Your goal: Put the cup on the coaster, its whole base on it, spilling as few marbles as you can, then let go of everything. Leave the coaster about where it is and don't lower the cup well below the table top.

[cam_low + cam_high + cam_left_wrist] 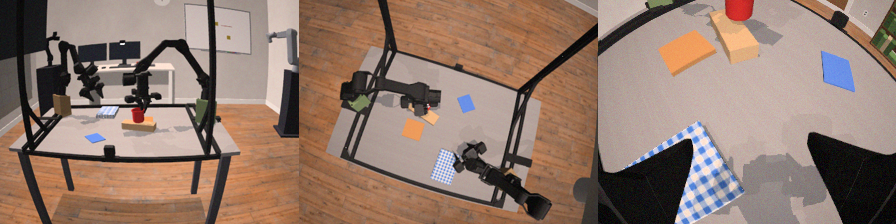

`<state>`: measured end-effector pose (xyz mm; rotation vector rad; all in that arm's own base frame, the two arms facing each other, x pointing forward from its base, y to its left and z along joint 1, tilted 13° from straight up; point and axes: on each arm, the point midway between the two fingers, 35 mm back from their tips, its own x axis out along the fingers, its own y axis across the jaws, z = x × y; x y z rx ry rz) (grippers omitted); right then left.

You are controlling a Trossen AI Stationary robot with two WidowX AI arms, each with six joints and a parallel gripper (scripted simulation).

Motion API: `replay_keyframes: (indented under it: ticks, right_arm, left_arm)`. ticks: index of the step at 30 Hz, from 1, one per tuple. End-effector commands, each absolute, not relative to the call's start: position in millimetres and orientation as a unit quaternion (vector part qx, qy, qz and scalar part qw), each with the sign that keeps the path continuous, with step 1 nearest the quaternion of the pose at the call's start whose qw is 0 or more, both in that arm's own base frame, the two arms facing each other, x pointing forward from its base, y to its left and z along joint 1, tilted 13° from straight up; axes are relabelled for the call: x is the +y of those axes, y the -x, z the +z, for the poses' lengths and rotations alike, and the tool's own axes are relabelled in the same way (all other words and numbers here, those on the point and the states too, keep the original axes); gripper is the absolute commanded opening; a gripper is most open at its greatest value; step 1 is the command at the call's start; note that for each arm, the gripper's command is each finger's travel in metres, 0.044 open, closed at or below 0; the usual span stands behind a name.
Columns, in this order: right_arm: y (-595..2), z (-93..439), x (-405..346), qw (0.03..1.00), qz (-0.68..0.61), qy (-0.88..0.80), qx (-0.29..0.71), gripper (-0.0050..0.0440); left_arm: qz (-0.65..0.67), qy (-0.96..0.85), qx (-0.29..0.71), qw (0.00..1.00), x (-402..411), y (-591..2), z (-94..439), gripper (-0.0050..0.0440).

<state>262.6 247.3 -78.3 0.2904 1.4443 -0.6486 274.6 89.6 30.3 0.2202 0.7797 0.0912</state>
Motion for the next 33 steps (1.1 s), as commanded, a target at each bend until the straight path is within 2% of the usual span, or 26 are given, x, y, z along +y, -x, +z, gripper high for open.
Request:
replay_keyframes:
  ticks: [1,33]
  right_arm:
    - [-269,-72,233,0.696,-0.287,-0.131,0.645,0.0000]
    - [-301,-52,159,0.696,-0.287,-0.131,0.645,0.0000]
  left_arm:
    - [0.044,-0.107,0.379,0.918,90,-275,30,0.0400]
    - [0.044,-0.107,0.379,0.918,90,-275,30,0.0400]
